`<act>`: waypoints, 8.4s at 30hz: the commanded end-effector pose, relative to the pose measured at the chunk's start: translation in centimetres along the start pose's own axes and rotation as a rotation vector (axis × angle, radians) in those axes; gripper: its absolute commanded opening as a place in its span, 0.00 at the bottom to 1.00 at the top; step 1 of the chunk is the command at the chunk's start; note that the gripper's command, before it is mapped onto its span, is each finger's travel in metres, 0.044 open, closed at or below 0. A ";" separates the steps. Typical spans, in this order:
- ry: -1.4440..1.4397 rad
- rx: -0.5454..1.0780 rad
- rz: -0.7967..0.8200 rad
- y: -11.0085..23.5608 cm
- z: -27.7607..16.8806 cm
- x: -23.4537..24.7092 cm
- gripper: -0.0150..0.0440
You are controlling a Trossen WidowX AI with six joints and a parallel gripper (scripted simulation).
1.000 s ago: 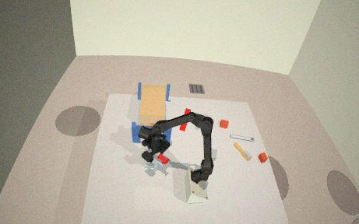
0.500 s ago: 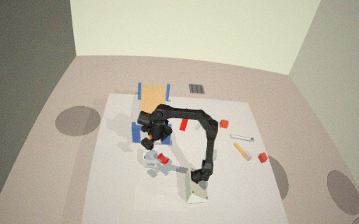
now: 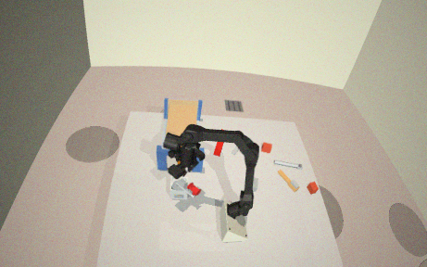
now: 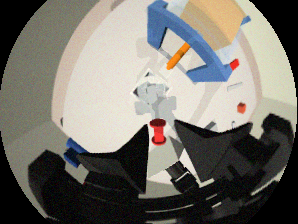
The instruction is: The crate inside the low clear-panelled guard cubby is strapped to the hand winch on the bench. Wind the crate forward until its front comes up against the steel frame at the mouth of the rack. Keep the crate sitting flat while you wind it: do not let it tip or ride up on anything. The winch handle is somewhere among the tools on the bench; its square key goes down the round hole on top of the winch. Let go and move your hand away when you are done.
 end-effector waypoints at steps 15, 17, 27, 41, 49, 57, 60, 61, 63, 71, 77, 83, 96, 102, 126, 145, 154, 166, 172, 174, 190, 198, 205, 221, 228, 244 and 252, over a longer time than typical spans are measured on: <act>0.000 0.001 0.001 0.0 0.0 0.0 0.25; 0.000 0.008 -0.001 0.0 0.1 0.0 0.25; 0.000 0.013 -0.001 0.0 0.1 0.0 0.25; 0.000 0.013 -0.001 0.0 0.1 0.0 0.25; 0.000 0.013 -0.001 0.0 0.1 0.0 0.25; -0.008 -0.098 0.006 -0.1 -2.0 -0.1 0.48; -0.017 -0.190 0.019 -0.4 -3.9 -0.3 0.61; -0.019 -0.220 0.024 -0.5 -4.5 -0.4 0.65; -0.025 -0.280 0.035 -0.9 -5.8 -0.6 0.74; -0.039 -0.411 0.064 -2.2 -8.6 -1.3 1.00; -0.039 -0.411 0.064 -2.3 -8.6 -1.3 1.00; -0.039 -0.412 0.064 -3.2 -8.5 -1.2 1.00; -0.039 -0.412 0.064 -5.4 -8.4 -1.1 1.00; -0.039 -0.412 0.064 -6.4 -8.4 -1.1 1.00; -0.045 -0.411 0.070 -9.1 -8.7 -1.2 0.91; -0.045 -0.411 0.070 -9.1 -8.7 -1.2 0.25; -0.039 -0.412 0.063 -9.5 -8.8 -1.2 0.25; -0.040 -0.412 0.062 -9.5 -8.6 -1.9 0.25; -0.040 -0.412 0.061 -9.5 -8.4 -2.6 0.25; -0.040 -0.412 0.061 -9.5 -8.4 -2.8 0.25; -0.040 -0.412 0.059 -9.5 -7.5 -4.7 0.25; -0.041 -0.412 0.059 -9.5 -6.9 -5.5 0.25; -0.041 -0.413 0.058 -9.5 -6.3 -6.2 0.25; -0.042 -0.413 0.057 -9.6 -4.8 -7.7 0.25; -0.042 -0.413 0.056 -9.6 -4.0 -8.2 0.25; -0.043 -0.414 0.055 -9.6 -2.1 -9.1 0.25; -0.043 -0.415 0.055 -9.6 -1.1 -9.4 0.25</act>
Point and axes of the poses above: the point midway between the two fingers, 35 mm back from their tips, its own y axis back along the fingers, its own x axis across the jaws, z = x × y, the point moved 7 cm from there along y, back along the fingers, and after that the axes turned 10 degrees about -y, right-handed, at the moved point
